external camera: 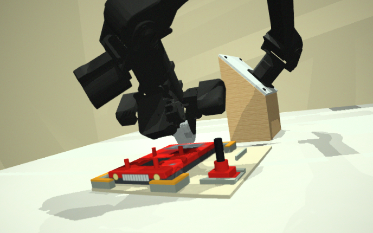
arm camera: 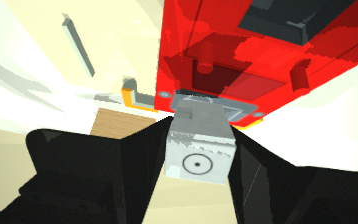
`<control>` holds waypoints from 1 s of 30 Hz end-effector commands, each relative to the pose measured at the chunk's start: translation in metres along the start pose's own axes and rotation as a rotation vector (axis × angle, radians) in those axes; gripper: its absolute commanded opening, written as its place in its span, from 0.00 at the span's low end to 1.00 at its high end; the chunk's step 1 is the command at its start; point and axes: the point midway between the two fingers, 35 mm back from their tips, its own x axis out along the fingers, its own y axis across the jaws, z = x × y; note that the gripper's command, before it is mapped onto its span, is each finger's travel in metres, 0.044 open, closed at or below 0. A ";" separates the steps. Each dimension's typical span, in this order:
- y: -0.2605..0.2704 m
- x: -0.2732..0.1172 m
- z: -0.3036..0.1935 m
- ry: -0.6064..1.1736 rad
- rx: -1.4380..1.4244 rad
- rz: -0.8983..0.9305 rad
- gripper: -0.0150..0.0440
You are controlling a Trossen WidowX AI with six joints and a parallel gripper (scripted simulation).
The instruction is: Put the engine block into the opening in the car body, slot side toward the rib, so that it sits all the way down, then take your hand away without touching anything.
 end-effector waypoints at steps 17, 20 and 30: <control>0.000 0.010 0.007 0.004 0.003 0.002 0.52; 0.000 0.010 0.007 0.004 0.003 0.002 0.65; 0.000 0.010 0.007 0.004 0.003 0.002 1.00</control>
